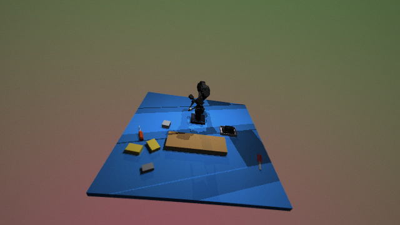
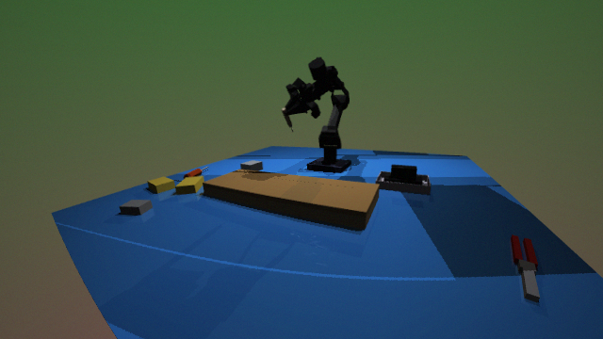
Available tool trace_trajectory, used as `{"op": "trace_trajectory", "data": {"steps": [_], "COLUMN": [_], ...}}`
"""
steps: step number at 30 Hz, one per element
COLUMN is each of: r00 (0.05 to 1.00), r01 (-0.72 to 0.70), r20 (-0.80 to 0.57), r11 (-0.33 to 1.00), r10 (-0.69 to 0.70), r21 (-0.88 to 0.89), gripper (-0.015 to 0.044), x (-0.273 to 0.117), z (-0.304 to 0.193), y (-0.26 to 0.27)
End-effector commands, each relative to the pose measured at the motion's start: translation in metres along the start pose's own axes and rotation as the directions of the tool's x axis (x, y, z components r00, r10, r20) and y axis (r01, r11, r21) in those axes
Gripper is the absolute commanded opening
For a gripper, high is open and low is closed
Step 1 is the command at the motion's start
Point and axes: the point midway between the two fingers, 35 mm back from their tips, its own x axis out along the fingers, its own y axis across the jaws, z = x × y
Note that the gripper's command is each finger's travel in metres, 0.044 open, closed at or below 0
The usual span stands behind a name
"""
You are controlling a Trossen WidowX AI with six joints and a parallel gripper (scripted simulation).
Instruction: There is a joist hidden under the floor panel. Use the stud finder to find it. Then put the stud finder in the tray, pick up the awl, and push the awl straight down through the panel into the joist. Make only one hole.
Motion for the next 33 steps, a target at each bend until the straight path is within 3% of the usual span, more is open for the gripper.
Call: {"op": "trace_trajectory", "data": {"steps": [1, 23, 33], "r00": [0.998, 0.93, 0.929], "r01": [0.023, 0.02, -0.076], "r20": [0.054, 0.332, 0.367], "r11": [0.999, 0.924, 0.944], "r10": [-0.025, -0.157, -0.05], "r21": [0.049, 0.382, 0.322], "gripper": [0.0, 0.0, 0.0], "x": [-0.005, -0.028, -0.019], "z": [-0.001, -0.022, 0.016], "y": [-0.005, -0.028, 0.01]}}
